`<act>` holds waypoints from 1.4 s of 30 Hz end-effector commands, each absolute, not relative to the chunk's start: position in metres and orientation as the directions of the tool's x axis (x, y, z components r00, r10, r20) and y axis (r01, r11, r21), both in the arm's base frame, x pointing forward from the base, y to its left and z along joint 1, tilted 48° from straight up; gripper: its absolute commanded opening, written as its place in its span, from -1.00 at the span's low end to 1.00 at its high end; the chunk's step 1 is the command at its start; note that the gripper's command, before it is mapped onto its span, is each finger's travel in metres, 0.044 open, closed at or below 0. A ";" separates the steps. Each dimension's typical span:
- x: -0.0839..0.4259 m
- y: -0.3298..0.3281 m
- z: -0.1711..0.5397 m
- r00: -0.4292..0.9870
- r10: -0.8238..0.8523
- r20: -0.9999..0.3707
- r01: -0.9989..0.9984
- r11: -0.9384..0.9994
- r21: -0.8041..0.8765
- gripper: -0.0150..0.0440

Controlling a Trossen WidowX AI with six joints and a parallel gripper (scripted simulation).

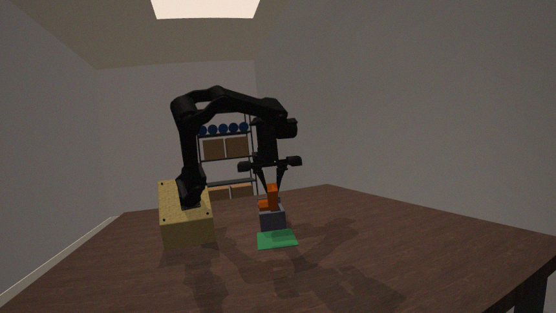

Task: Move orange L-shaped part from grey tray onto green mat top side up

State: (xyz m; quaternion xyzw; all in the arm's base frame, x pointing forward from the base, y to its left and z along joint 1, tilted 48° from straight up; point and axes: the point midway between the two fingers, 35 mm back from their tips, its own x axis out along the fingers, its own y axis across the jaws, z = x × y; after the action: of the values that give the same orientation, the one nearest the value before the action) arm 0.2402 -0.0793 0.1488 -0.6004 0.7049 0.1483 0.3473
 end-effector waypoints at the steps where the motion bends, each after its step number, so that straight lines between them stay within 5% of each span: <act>1: 0.237 -0.083 0.149 -0.039 -0.745 -0.665 -0.950 0.234 -0.207 -0.49; 42: 0.235 -0.130 0.108 -0.038 -0.747 -0.664 -0.950 0.234 -0.208 -0.49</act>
State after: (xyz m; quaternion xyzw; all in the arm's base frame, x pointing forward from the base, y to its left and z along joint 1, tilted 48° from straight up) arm 0.2377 -0.1252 0.1115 -0.6017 0.7037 0.1464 0.3483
